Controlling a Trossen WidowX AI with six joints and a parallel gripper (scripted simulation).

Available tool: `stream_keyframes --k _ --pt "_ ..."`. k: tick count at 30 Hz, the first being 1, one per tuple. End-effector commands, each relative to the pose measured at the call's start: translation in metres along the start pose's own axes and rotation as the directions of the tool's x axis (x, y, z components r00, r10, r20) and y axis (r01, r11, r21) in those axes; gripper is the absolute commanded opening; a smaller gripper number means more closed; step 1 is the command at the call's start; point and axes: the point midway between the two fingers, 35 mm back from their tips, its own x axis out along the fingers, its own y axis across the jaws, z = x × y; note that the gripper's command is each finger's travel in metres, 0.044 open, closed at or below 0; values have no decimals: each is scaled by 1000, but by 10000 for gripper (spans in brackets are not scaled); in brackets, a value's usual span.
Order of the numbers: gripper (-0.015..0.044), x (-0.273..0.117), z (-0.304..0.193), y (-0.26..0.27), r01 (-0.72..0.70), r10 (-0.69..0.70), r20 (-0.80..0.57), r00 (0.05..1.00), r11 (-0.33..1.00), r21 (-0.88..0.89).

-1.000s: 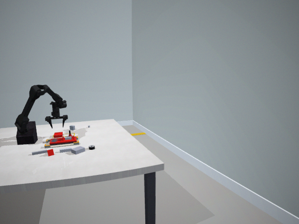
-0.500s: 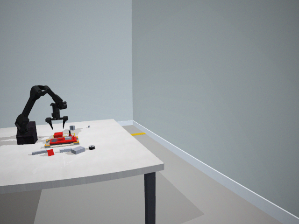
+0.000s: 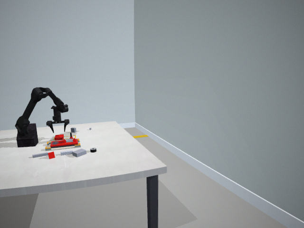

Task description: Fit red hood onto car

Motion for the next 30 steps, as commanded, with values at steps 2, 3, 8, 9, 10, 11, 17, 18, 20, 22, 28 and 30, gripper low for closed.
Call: stream_keyframes --k 2,3,8,9,10,11,17,18,20,22,28,30 --pt "440 6 -1 2 -1 0 -8 1000 1000 -7" --pt "440 6 -1 2 -1 0 -8 1000 1000 -7" --pt "440 10 -2 2 -1 0 -8 1000 1000 -7" --pt "440 10 -2 2 -1 0 -8 1000 1000 -7" --pt "440 11 -2 2 -1 0 -8 1000 1000 -7" --pt "440 12 -2 2 -1 0 -8 1000 1000 -7" --pt "440 16 -2 2 -1 1 -9 1000 1000 -7" --pt "440 16 -2 2 -1 1 -9 1000 1000 -7" --pt "440 18 -2 3 -1 1 -9 1000 1000 -7" --pt "440 19 -2 3 -1 1 -9 1000 1000 -7" --pt "440 23 -2 3 -1 1 -10 1000 1000 -7" --pt "440 24 -2 3 -1 1 -10 1000 1000 -7"
